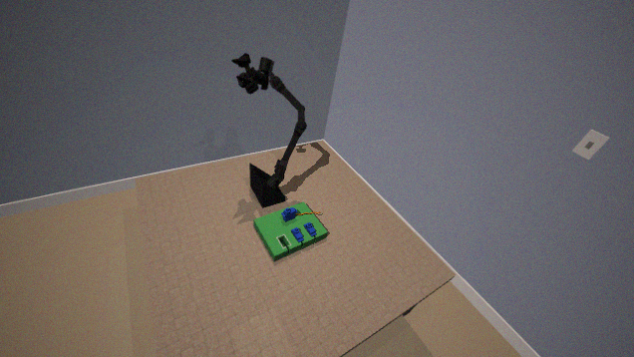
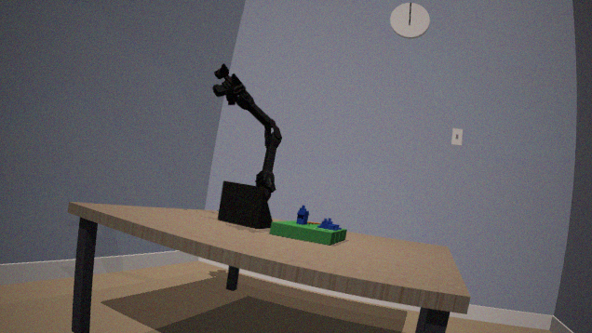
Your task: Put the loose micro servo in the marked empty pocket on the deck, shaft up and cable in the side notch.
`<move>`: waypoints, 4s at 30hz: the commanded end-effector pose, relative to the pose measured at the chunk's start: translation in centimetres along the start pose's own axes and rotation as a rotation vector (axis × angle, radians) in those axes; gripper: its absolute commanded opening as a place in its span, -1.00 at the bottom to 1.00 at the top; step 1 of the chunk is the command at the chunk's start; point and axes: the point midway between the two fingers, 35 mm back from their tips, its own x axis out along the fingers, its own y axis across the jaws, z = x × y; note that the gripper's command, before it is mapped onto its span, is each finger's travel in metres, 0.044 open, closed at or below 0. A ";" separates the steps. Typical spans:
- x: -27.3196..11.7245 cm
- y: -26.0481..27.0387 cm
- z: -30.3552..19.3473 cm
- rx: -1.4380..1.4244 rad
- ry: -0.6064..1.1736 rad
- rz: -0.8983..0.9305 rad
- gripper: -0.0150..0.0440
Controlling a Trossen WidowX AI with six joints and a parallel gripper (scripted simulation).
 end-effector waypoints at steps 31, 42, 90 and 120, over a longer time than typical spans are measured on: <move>8.8 -14.3 -2.5 -0.698 0.110 -0.356 1.00; 10.6 -20.5 -3.2 -0.985 0.218 -0.489 1.00; 7.4 -46.6 -3.9 -2.097 1.244 -0.823 1.00; -2.0 -58.0 -1.4 -2.375 2.379 -0.557 1.00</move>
